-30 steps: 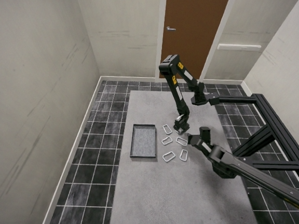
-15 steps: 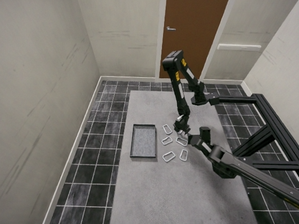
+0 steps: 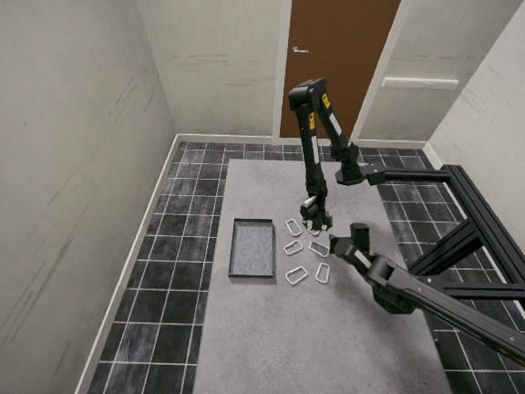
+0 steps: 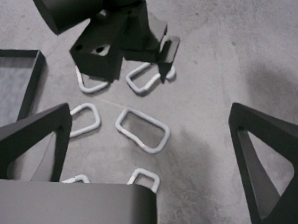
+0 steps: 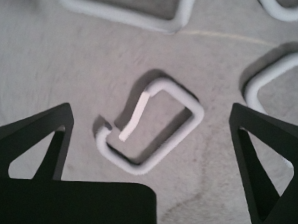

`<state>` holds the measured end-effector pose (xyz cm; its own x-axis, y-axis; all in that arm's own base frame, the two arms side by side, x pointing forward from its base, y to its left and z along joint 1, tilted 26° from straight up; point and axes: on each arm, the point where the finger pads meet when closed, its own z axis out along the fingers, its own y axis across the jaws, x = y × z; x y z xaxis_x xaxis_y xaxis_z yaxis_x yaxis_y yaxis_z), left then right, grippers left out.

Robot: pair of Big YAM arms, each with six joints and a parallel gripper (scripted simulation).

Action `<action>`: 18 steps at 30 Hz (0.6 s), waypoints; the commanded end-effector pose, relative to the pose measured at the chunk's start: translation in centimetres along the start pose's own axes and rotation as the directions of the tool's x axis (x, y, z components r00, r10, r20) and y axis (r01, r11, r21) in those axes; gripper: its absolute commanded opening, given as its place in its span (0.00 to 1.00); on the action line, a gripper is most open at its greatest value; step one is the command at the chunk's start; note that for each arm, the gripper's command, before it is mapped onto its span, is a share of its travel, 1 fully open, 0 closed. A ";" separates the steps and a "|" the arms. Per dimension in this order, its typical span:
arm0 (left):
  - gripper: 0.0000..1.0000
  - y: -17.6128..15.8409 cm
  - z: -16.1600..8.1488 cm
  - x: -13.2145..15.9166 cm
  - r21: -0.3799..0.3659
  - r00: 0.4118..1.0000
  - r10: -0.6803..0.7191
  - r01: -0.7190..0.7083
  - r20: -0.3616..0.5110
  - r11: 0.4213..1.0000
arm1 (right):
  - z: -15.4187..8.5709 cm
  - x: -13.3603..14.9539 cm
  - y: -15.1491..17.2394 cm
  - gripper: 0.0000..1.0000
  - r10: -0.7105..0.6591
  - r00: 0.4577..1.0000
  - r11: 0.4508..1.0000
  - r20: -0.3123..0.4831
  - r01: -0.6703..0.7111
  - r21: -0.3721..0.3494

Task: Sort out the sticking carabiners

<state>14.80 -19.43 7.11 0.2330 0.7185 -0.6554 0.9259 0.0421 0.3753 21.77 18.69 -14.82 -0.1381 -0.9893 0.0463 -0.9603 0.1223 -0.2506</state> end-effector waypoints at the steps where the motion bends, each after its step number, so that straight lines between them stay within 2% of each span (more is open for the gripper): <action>1: 1.00 0.2 -0.1 -0.2 -0.001 1.000 0.016 -0.016 0.002 1.000 | -1.0 0.5 -0.5 1.00 -0.222 0.975 0.974 0.019 0.222 -0.045; 8: 1.00 0.2 -0.1 -0.2 -0.001 1.000 0.016 -0.016 0.002 1.000 | -2.3 1.5 0.0 1.00 -0.457 0.885 0.878 0.089 0.465 -0.114; 10: 1.00 0.2 -0.1 -0.2 -0.001 1.000 0.016 -0.016 0.002 1.000 | -2.3 1.5 0.0 1.00 -0.457 0.885 0.878 0.089 0.465 -0.114; 14: 1.00 0.2 -0.1 -0.2 -0.001 1.000 0.016 -0.016 0.002 1.000 | -3.0 1.9 0.3 1.00 -0.574 0.806 0.796 0.142 0.591 -0.131; 18: 1.00 0.2 -0.1 -0.2 -0.001 1.000 0.016 -0.016 0.002 1.000 | -4.1 2.4 0.6 1.00 -0.688 0.691 0.681 0.223 0.720 -0.131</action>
<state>14.80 -19.43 7.11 0.2330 0.7185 -0.6554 0.9259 0.0421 0.3753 19.73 17.23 -11.82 0.4548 -0.8905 0.0145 -0.8899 -0.4551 -0.0325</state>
